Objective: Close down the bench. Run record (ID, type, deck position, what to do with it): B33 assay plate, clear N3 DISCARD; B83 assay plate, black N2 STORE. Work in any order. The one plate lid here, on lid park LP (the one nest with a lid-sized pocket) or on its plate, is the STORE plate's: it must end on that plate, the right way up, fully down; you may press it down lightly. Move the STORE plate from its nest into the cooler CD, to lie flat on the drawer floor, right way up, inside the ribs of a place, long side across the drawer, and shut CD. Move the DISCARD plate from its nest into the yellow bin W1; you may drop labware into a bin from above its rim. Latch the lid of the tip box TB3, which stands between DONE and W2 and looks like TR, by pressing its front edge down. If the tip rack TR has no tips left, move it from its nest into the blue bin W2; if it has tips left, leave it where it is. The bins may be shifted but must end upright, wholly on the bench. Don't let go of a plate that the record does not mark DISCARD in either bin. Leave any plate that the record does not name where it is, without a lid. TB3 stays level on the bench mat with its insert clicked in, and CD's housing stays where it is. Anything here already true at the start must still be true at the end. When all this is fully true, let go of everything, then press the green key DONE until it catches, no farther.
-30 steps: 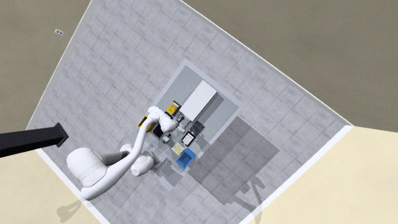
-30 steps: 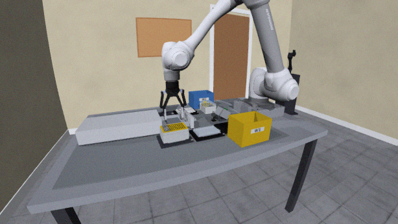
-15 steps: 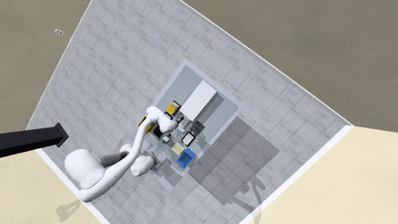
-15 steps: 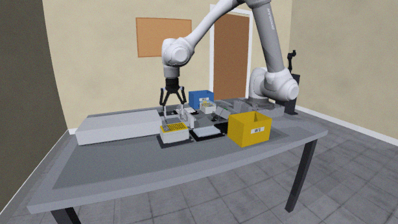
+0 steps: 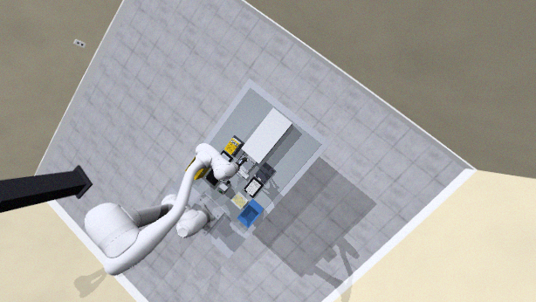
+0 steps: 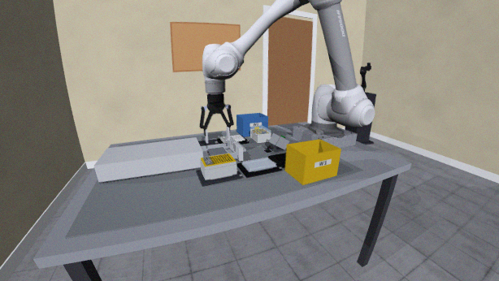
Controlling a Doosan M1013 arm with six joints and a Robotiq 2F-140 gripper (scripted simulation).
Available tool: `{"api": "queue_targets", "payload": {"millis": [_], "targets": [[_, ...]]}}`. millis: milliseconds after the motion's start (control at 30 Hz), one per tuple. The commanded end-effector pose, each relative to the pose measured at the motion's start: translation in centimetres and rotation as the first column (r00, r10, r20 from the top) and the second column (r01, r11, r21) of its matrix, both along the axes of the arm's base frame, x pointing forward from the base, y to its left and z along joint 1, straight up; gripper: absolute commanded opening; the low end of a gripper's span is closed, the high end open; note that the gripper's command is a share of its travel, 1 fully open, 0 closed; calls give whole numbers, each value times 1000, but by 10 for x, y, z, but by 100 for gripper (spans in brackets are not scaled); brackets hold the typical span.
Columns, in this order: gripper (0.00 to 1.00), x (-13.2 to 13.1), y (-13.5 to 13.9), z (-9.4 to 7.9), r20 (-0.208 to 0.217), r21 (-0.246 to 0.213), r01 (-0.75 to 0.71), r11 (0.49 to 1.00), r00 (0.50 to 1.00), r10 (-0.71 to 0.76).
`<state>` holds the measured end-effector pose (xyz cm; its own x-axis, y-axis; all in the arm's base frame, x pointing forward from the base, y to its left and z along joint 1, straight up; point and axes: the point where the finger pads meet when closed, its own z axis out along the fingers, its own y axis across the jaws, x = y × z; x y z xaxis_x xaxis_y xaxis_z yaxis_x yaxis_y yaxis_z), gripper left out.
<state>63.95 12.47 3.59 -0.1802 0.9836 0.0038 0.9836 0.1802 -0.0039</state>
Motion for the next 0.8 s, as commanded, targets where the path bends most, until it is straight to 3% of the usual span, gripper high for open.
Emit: {"api": "queue_targets", "payload": {"millis": [0, 767], "targets": [[66, 0, 0, 5, 0, 0, 0, 1000, 1000, 0], [66, 0, 0, 30, 0, 0, 0, 1000, 1000, 0]]}}
